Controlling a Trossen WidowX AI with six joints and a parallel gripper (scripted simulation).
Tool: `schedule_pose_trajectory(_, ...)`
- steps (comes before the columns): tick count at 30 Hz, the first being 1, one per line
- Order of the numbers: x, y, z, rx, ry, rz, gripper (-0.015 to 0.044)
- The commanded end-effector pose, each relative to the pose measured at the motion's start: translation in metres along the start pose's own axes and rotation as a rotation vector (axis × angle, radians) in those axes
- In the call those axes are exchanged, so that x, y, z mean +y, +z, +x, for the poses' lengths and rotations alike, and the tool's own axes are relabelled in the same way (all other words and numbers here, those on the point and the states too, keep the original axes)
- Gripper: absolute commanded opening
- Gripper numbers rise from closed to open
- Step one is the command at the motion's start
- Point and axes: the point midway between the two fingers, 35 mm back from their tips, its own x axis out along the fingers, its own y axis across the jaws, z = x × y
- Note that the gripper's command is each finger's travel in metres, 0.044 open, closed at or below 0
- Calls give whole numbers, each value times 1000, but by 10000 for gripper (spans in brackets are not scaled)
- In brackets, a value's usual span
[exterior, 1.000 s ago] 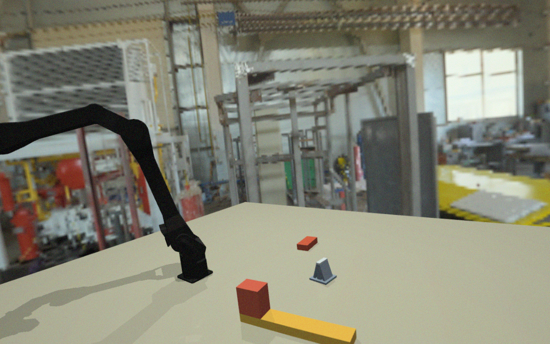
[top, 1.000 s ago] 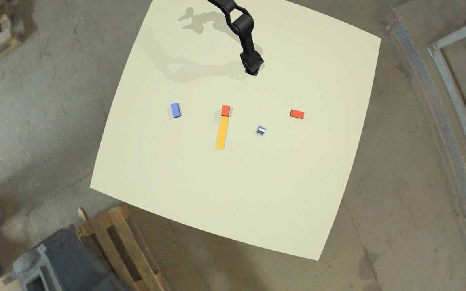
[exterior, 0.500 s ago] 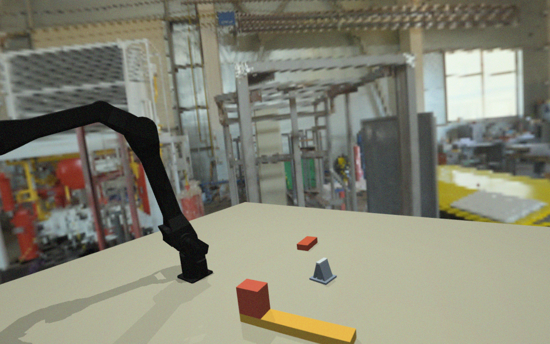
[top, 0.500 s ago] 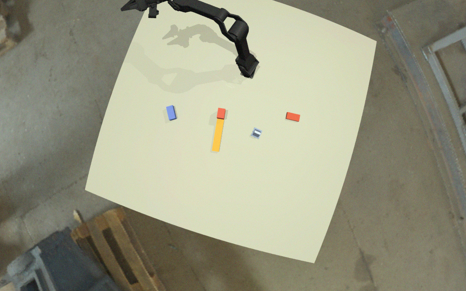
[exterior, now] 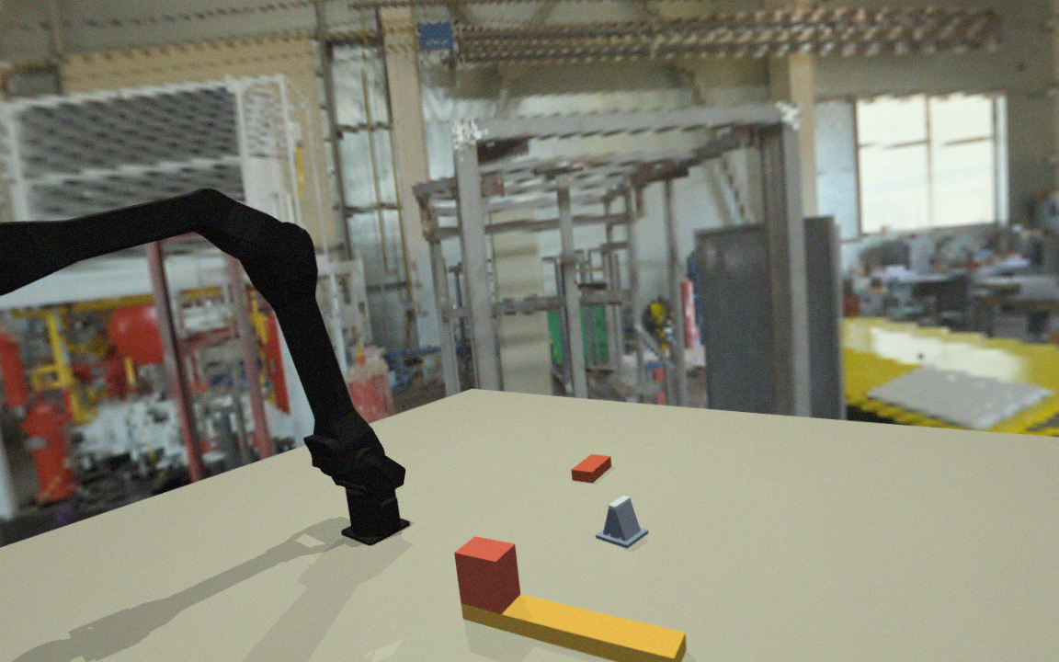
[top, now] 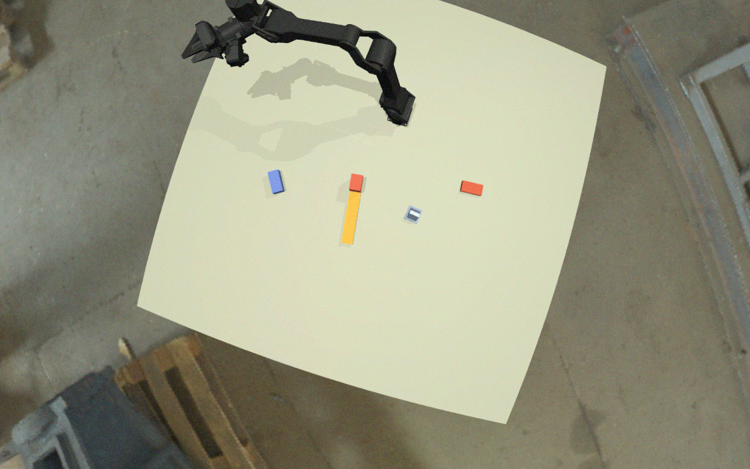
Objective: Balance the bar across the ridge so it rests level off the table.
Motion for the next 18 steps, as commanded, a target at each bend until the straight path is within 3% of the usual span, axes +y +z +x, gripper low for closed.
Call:
schedule_pose_trajectory(1,3,22,15,-34,35,102,315)
schedule_pose_trajectory(18,15,123,59,-147,219,396,315)
